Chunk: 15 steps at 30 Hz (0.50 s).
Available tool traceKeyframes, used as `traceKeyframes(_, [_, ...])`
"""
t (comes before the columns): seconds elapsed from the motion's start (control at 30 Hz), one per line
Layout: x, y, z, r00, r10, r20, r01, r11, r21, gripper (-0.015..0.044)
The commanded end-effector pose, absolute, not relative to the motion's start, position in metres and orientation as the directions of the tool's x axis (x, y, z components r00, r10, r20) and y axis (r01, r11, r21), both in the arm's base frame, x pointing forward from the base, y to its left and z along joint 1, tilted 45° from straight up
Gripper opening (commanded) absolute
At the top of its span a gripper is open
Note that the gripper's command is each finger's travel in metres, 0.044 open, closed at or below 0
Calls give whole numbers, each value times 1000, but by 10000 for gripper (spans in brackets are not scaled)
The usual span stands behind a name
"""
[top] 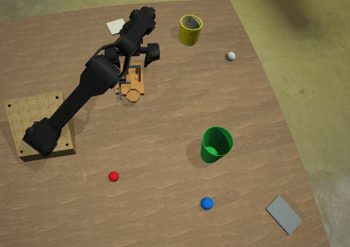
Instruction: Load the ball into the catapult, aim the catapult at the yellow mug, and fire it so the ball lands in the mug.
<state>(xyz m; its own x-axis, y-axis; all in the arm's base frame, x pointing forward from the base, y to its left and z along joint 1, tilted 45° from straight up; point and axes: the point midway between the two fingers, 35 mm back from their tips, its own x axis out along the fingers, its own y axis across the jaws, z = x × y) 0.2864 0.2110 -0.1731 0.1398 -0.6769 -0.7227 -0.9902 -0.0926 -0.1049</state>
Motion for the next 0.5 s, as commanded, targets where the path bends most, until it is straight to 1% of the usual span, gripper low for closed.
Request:
traceKeyframes(0.0, [286, 204, -179, 140, -682, -718, -990, -98, -100, 440])
traceKeyframes(0.2, [286, 201, -181, 140, -682, -718, -990, -98, -100, 440])
traceKeyframes(0.47, [287, 204, -179, 139, -678, -721, -990, -92, -104, 230])
